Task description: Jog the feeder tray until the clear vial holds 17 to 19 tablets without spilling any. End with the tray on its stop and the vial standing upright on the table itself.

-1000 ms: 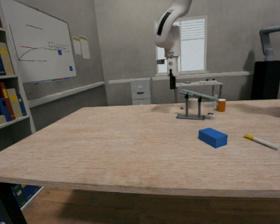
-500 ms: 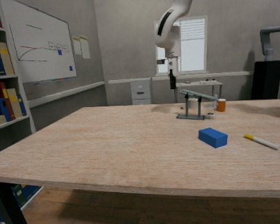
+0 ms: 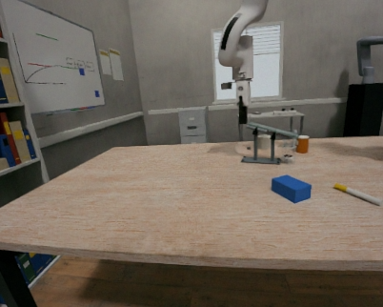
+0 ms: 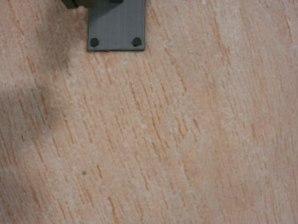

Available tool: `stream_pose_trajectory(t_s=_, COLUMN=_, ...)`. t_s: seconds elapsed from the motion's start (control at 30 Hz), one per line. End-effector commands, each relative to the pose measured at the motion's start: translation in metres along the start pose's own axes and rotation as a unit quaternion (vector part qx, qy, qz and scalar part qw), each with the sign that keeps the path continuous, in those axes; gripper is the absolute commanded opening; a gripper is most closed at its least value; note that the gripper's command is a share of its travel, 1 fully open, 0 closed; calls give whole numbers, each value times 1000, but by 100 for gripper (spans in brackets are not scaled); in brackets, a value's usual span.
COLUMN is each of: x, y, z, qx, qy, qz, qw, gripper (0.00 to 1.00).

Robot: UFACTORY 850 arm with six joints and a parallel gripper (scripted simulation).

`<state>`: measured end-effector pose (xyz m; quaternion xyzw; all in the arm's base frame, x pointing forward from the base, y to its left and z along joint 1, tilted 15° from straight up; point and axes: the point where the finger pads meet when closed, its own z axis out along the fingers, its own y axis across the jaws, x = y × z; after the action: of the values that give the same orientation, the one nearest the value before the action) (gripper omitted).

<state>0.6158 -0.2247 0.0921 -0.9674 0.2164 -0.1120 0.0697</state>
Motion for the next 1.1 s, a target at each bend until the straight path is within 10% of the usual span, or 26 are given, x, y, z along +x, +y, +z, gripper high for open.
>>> stream_pose_trajectory(t_s=0.0, x=28, y=0, z=-8, qx=1, qy=-2, qz=0, qw=1000, gripper=0)
stream_pose_trajectory(t_s=1.07, x=-5, y=0, z=1, qx=1, qy=-2, qz=0, qw=1000, gripper=0)
